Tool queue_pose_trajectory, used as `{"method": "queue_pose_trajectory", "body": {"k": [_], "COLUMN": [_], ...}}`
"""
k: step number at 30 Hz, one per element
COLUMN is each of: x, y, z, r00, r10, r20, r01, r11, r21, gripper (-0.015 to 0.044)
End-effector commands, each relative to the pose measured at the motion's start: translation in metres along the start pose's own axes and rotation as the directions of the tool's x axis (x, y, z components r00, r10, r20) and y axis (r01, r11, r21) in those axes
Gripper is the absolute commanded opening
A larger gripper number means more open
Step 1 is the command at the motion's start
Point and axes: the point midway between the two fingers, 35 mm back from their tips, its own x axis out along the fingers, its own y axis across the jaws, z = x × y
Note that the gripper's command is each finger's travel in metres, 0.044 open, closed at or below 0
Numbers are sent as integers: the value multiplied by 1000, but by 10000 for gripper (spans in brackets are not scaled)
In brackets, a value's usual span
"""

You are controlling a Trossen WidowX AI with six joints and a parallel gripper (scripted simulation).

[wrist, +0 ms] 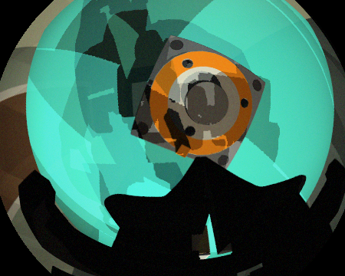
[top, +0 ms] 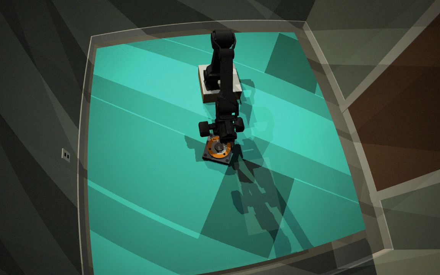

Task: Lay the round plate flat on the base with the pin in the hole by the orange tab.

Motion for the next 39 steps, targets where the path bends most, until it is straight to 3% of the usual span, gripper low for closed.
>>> {"method": "queue_pose_trajectory", "body": {"k": [1, 39], "x": [17, 17], "y": [0, 39], "z": [-6, 23], "r00": [1000, 1000], "r10": [4, 7], "r20": [-22, -19], "r01": [-4, -7], "r11": [1000, 1000], "r21": [7, 7], "gripper": [0, 0]}}
